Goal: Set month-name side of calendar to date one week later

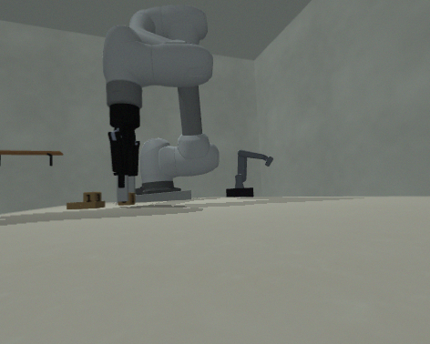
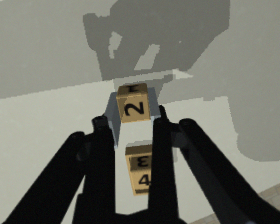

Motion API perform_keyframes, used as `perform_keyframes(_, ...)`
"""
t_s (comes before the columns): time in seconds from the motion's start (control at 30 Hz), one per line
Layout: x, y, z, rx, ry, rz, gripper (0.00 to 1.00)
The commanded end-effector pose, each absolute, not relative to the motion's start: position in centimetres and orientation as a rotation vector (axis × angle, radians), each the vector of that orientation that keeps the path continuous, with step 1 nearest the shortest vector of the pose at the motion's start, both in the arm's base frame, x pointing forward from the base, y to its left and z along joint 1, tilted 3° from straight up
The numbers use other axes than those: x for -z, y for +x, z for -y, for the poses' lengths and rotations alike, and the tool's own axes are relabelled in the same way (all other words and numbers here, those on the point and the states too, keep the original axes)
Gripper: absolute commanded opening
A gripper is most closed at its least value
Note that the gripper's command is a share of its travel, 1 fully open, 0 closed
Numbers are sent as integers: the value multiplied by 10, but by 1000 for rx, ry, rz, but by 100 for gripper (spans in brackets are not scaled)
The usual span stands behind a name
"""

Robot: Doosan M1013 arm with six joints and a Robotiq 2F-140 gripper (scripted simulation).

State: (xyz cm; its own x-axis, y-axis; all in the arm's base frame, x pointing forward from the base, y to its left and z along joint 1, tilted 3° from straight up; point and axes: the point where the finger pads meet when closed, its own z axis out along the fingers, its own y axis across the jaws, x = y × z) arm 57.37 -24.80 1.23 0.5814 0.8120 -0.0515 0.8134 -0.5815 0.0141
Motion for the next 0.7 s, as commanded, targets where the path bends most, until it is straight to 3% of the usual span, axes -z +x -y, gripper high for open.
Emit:
perform_keyframes(0.0,-12,574,248,61,2761,-1420,25)
perform_keyframes(0.67,-9,574,248,61,2761,-1420,25)
